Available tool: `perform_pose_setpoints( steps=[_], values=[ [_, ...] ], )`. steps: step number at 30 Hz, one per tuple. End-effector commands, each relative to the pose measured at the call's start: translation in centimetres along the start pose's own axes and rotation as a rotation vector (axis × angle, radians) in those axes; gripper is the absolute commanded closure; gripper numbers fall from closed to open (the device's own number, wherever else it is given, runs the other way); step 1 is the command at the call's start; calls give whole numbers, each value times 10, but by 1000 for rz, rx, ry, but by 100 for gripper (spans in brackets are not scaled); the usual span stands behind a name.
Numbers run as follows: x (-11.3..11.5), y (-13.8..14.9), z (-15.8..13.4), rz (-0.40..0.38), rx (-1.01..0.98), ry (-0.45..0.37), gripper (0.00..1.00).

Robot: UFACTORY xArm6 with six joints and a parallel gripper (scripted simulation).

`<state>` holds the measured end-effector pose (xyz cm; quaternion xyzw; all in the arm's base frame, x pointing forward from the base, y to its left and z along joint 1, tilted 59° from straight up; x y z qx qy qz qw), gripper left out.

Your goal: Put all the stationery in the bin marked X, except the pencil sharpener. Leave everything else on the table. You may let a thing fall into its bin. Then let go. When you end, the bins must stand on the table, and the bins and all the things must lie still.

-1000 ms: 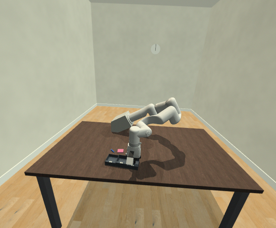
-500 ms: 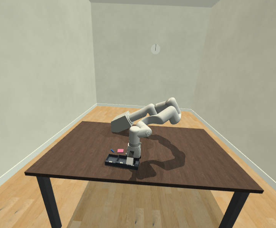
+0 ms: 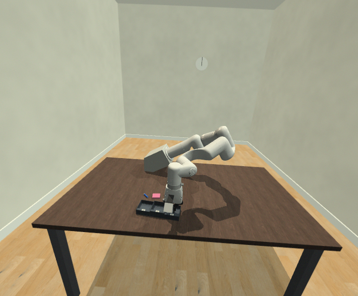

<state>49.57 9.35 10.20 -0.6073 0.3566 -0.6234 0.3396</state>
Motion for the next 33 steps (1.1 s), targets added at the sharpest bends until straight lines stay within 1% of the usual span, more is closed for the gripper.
perform_pose_setpoints(
  steps=[1, 13, 19, 25, 26, 28, 33],
  values=[
    [7, 0, 1, -1, 1, 3, 93],
    [21, 0, 1, -1, 1, 3, 93],
    [45, 0, 1, -1, 1, 3, 93],
    [45, 0, 1, -1, 1, 3, 93],
    [53, 0, 1, -1, 1, 3, 93],
    [53, 0, 1, -1, 1, 3, 93],
    [95, 0, 1, -1, 1, 3, 93]
  ],
)
Point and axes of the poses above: the point where the finger pads meet when closed, its own x axis back along the fingers, its own y axis across the jaws, z = x × y, the point moved 7 cm from there along x, back along the fingers, and after that the axes turned 3 degrees about -x, right-handed, at the moved point
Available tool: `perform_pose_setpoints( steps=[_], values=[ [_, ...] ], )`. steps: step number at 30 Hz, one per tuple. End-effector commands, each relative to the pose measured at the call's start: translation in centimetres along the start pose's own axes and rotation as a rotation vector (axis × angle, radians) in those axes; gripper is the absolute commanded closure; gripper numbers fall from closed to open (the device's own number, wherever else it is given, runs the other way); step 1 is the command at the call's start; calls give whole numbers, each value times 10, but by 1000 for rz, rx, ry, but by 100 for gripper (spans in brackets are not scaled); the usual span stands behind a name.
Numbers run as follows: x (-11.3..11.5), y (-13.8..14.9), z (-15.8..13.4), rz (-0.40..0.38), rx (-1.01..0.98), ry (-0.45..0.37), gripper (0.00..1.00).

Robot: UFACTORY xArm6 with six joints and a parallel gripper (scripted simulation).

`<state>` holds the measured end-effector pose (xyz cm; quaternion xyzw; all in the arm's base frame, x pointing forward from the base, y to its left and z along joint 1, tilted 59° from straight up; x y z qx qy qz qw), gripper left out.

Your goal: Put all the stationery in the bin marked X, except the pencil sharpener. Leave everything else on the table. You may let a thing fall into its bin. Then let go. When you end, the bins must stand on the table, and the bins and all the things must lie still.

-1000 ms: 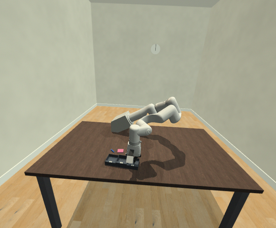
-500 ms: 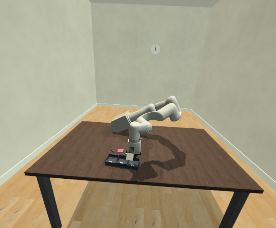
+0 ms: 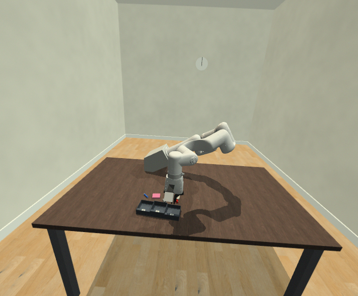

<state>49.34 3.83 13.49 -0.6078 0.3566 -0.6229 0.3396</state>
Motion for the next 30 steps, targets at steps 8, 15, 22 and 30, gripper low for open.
perform_pose_setpoints(
  steps=[8, 15, 22, 30],
  values=[
    [98, 0, 1, -1, 2, 4, 93],
    [113, 0, 1, -1, 2, 4, 93],
    [112, 0, 1, -1, 2, 4, 93],
    [89, 25, -22, -1, -248, 4, 44]
  ],
)
Point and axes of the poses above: the point where the finger pads meet when closed, its own x axis back along the fingers, its own y axis across the jaws, z = x × y, the point moved 7 cm from there along x, back along the fingers, and after that the axes turned 3 degrees about -x, right-handed, at the moved point
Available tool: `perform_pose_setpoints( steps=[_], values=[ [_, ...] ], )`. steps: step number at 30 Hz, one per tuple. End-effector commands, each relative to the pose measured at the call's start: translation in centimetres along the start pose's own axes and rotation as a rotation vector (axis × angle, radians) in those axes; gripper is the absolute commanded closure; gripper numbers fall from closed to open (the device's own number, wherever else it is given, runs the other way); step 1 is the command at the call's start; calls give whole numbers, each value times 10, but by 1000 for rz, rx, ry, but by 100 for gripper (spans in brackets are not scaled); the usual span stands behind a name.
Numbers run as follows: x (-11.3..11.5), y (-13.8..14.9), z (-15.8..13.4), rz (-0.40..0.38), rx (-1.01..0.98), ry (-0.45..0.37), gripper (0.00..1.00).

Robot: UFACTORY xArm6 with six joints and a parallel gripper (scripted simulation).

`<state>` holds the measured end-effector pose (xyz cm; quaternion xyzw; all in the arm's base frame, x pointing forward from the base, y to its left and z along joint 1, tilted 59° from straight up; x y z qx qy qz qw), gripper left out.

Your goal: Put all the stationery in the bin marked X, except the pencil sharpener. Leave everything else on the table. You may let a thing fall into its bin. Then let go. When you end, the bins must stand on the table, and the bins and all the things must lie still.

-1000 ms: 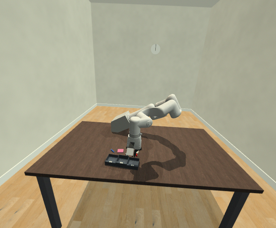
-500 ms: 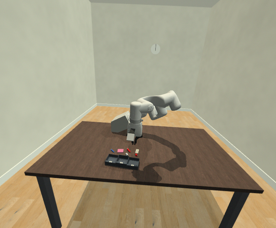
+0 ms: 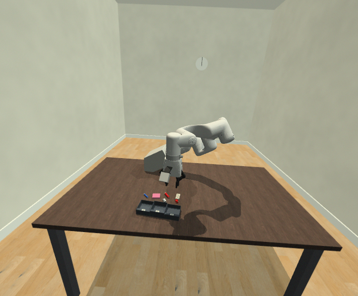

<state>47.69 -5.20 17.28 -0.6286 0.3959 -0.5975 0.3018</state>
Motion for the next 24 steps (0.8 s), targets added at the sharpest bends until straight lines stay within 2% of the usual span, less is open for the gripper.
perform_pose_setpoints(
  steps=[1, 14, 16, 17, 24],
  values=[
    [-13, 18, -11, -3, -156, 8, 44],
    [-75, 91, -62, 0, -545, 2, 44],
    [-75, 91, -62, 0, -545, 2, 44],
    [-79, 97, -66, 0, -635, 1, 44],
    [-112, 137, -93, 1, -832, 2, 44]
  ],
)
Point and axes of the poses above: the point where the finger pads meet when closed, its own x axis back along the fingers, its own y axis across the jaws, z = x × y, the point moved 7 cm from there along x, back along the fingers, and after that the axes turned 3 degrees about -x, right-handed, at the moved point
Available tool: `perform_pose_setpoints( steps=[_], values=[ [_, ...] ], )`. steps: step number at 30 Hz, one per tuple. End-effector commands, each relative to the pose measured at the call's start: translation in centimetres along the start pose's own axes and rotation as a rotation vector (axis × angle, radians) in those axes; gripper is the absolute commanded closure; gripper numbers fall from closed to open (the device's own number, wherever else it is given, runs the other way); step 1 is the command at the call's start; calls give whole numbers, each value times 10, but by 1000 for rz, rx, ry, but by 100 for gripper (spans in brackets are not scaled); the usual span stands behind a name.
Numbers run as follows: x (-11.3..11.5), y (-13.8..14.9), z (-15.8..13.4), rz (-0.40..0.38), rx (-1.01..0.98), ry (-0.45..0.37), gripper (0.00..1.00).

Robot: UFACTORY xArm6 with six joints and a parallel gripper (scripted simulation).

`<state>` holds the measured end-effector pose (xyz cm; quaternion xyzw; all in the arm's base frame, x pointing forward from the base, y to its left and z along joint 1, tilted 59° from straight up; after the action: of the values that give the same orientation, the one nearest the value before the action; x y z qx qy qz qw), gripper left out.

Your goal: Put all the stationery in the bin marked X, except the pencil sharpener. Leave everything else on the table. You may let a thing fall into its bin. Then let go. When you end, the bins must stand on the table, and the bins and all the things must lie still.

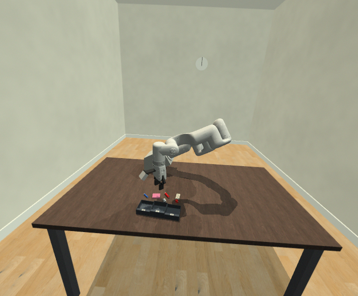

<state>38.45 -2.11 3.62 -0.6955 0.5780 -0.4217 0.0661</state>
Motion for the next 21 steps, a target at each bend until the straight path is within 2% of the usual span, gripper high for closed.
perform_pose_setpoints(
  steps=[1, 7, 9, 10, 15, 21],
  values=[
    [-20, 31, 6, 3, -156, 5, 44],
    [-20, 36, 8, 4, -338, 6, 44],
    [-20, 36, 8, 4, -338, 6, 44],
    [-20, 35, 8, 6, -420, 8, 44],
    [-20, 32, 7, 7, -545, 11, 44],
    [-20, 29, 6, 6, -556, 11, 44]
  ],
)
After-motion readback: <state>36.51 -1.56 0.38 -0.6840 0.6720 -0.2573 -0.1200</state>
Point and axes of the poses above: the point where the finger pads meet when closed, its own x axis back along the fingers, its own y axis across the jaws, z = x × y, the point moved 7 cm from there along x, back along the fingers, and after that the axes turned 3 degrees about -x, right-handed, at the moved point
